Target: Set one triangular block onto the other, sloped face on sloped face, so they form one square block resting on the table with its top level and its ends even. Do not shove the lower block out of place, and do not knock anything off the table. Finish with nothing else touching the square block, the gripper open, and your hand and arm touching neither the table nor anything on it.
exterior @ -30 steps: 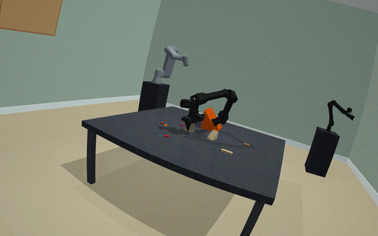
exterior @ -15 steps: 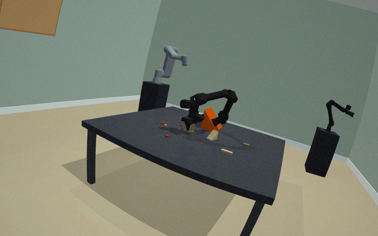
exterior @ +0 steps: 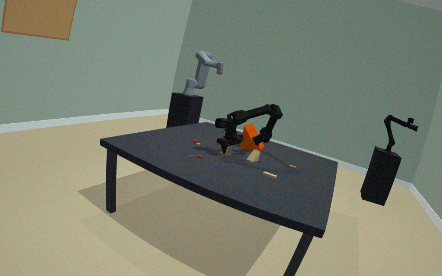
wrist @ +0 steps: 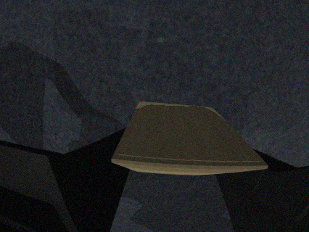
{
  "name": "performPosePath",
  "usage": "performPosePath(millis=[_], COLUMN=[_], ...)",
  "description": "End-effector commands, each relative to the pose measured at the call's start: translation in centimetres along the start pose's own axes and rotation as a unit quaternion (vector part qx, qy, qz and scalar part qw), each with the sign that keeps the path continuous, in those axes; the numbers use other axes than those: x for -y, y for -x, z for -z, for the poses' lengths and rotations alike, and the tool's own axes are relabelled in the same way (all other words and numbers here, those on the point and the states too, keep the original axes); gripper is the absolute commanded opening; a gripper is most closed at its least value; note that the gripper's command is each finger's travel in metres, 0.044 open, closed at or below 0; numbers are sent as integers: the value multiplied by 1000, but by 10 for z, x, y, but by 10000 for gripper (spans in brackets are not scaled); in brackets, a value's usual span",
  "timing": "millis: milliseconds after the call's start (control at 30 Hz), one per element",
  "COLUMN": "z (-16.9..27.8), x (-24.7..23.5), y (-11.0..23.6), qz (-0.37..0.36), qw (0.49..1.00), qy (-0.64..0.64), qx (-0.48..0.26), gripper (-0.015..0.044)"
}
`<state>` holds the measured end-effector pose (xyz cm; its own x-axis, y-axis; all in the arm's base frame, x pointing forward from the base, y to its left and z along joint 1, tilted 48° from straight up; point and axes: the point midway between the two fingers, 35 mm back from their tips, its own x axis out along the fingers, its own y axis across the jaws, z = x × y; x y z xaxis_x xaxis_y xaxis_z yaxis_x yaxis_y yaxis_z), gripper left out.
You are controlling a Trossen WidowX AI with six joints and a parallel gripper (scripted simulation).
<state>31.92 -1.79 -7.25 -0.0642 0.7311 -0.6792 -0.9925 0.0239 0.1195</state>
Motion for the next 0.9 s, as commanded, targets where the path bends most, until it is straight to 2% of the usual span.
performPosePath(millis=[0,533,767,867], z=[0,0,0,1], x=[0,0,0,1], y=[0,0,2,34], qz=[0,0,0,0], qw=[1000,1000,1000,1000], qy=[0,0,0,-1], qx=[0,0,0,-1], gripper=[26,440,440,440])
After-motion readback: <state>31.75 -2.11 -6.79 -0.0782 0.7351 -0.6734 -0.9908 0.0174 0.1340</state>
